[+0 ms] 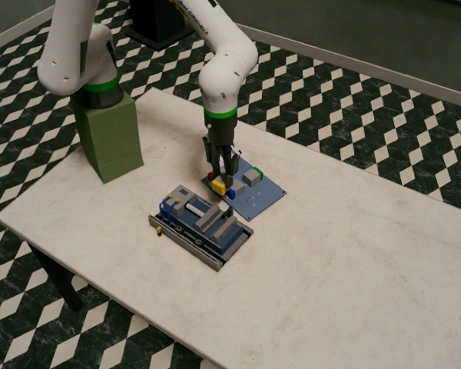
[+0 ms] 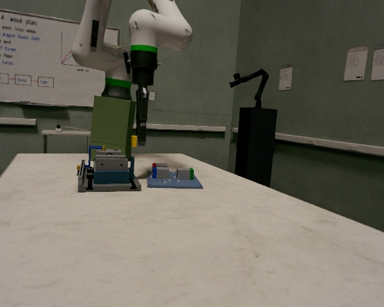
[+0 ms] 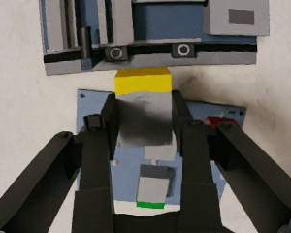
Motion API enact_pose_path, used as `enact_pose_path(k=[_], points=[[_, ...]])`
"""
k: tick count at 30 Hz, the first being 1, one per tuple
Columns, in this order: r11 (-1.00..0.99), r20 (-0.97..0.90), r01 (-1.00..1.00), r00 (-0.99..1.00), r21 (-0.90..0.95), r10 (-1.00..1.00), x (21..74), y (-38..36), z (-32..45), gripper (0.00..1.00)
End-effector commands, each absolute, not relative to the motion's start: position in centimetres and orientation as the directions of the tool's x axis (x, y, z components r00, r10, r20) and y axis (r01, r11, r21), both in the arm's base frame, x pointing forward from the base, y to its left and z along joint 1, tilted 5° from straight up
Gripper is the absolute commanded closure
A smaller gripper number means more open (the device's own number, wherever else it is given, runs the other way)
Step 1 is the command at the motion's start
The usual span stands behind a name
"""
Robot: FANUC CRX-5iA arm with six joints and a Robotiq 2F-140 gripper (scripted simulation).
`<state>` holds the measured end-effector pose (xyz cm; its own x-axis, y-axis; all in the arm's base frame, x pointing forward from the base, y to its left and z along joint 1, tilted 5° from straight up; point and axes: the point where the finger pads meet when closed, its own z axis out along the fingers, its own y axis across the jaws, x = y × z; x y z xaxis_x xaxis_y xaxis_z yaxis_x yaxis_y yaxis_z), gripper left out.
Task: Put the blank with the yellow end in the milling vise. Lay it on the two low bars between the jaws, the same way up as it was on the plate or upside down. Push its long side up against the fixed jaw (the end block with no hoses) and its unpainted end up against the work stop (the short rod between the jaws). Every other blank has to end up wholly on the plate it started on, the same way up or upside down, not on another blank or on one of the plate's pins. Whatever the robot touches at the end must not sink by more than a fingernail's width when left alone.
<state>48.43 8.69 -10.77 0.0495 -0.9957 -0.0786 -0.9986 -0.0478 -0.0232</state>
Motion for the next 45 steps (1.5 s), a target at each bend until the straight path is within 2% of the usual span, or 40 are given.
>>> enact_pose_path(k=[1,45], points=[[-0.048,-0.079,-0.999,0.050,-0.025,-0.996,49.0,7.8,-10.8,0.90],[-0.048,-0.079,-0.999,0.050,-0.025,-0.996,55.2,-3.4,-11.8,0.90]])
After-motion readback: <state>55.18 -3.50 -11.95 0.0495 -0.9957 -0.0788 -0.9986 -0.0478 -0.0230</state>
